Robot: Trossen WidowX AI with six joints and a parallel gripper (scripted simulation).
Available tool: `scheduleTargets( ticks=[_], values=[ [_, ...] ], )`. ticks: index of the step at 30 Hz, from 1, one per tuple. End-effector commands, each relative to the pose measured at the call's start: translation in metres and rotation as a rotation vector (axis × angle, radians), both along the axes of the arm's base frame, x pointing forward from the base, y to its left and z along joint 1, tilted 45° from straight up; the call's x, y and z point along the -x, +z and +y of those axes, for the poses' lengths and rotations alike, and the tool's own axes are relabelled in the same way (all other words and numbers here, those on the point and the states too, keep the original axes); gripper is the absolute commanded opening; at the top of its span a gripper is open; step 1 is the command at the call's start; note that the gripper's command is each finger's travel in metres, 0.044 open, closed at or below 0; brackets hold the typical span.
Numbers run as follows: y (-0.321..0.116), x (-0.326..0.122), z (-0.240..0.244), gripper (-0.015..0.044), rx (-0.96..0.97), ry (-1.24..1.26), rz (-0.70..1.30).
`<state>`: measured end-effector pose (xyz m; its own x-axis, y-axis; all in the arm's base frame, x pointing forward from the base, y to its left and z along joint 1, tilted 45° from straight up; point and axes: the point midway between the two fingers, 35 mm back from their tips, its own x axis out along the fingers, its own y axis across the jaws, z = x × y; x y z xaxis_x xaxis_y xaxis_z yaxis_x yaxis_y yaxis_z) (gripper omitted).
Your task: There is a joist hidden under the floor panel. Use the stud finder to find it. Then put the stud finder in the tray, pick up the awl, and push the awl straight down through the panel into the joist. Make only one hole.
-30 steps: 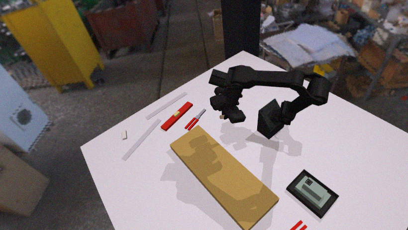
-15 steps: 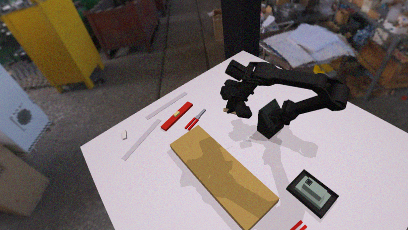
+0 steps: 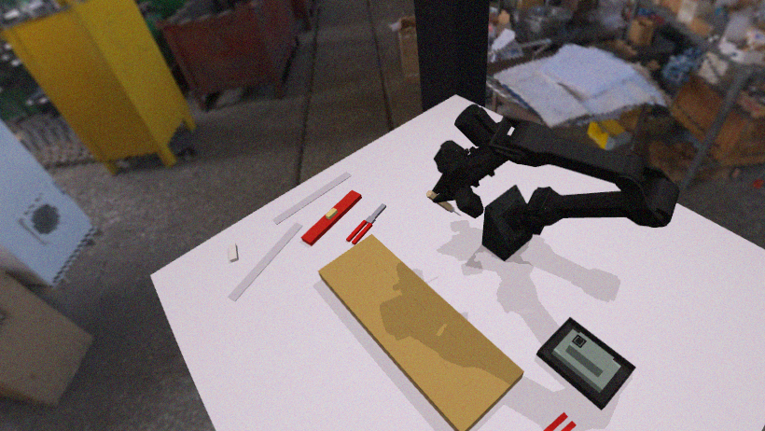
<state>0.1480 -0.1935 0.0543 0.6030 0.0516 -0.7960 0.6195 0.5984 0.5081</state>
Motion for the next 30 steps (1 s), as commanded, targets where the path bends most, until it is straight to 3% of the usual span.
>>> scheduleTargets(
  ticks=[1, 21, 30],
  values=[
    [0.006, 0.007, -0.001, 0.0, 0.048, -0.075, -0.037],
    [0.016, 0.037, 0.002, 0.0, 0.222, -0.345, -0.162],
    [0.012, 0.017, 0.003, 0.0, 0.158, -0.285, -0.066]
  ],
)
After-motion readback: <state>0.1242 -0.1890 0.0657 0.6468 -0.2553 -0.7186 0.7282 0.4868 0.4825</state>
